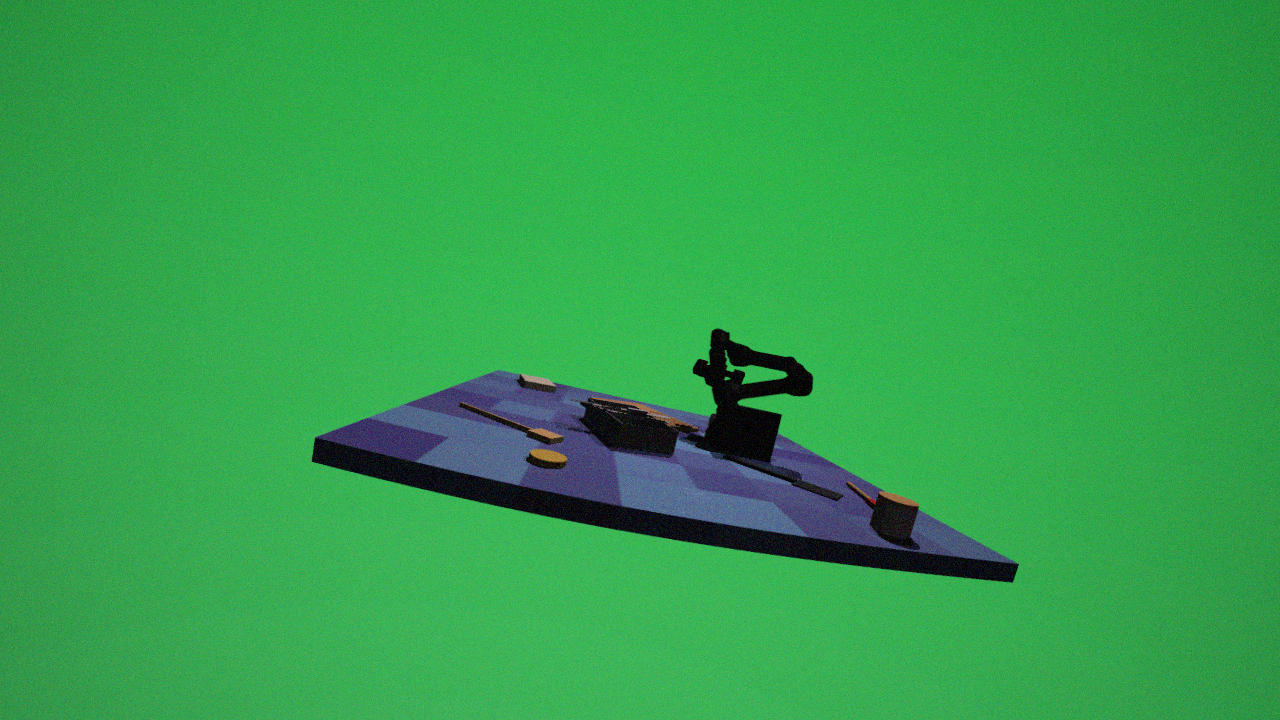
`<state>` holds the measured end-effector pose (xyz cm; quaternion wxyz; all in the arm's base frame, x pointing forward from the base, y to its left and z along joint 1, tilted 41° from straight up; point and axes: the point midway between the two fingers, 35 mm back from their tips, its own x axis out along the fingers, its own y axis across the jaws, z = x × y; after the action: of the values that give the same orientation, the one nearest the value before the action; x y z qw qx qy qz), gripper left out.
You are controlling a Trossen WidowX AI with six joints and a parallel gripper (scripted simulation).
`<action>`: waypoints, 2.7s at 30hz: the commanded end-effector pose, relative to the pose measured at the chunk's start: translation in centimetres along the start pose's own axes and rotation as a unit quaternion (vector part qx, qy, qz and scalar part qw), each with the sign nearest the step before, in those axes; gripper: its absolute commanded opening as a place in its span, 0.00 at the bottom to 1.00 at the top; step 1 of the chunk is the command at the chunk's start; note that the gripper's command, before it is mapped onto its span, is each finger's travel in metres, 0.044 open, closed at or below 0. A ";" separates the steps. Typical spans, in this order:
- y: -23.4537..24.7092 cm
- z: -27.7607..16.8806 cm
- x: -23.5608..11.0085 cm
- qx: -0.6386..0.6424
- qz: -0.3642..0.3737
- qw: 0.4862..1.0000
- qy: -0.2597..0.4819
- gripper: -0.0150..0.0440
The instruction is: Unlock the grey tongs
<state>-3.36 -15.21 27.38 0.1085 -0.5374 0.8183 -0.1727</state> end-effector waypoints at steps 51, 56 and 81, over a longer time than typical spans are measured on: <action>-13.8 36.1 -39.6 0.299 0.433 0.694 -0.491 0.69; -13.8 36.1 -39.6 0.299 0.433 0.694 -0.491 0.69; -12.9 38.6 -40.4 0.300 0.433 0.694 -0.491 0.69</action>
<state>37.70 10.86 -2.58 0.7149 -0.0717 0.6934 -0.0544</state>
